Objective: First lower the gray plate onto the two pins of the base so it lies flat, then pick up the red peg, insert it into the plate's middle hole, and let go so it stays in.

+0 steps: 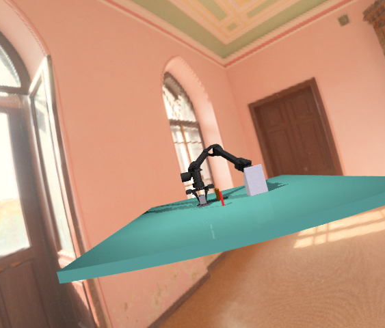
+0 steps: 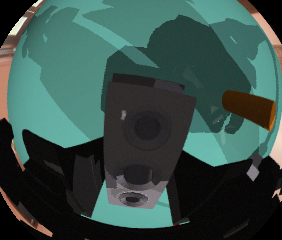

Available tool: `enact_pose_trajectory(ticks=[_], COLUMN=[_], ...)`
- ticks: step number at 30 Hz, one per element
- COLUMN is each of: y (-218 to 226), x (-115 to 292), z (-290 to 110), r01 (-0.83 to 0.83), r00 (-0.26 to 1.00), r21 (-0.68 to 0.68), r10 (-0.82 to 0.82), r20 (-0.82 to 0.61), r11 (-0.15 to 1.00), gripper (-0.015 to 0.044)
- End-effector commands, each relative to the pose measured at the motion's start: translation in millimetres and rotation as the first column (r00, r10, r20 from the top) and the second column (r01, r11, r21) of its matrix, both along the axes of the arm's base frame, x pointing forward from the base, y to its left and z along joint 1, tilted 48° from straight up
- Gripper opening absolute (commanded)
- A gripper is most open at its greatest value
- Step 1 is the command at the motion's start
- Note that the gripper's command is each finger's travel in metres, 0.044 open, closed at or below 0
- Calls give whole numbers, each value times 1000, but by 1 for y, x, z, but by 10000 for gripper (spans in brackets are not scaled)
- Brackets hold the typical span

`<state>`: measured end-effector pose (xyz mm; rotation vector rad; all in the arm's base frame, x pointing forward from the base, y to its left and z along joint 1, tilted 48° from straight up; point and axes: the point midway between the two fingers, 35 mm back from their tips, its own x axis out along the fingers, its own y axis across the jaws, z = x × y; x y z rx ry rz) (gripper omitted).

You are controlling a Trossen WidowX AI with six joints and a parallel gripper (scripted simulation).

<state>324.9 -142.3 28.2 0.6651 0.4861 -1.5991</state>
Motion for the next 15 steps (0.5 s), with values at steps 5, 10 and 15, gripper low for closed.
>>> enact_pose_trajectory(ticks=[5,10,15], y=[0,0,0], x=[0,0,0], z=[0,0,0], r01=[0,0,0], r00=[1000,1000,1000], r21=[0,0,0], r10=[0,0,0], r20=[0,0,0], r11=[1000,1000,1000], gripper=[0,79,210])
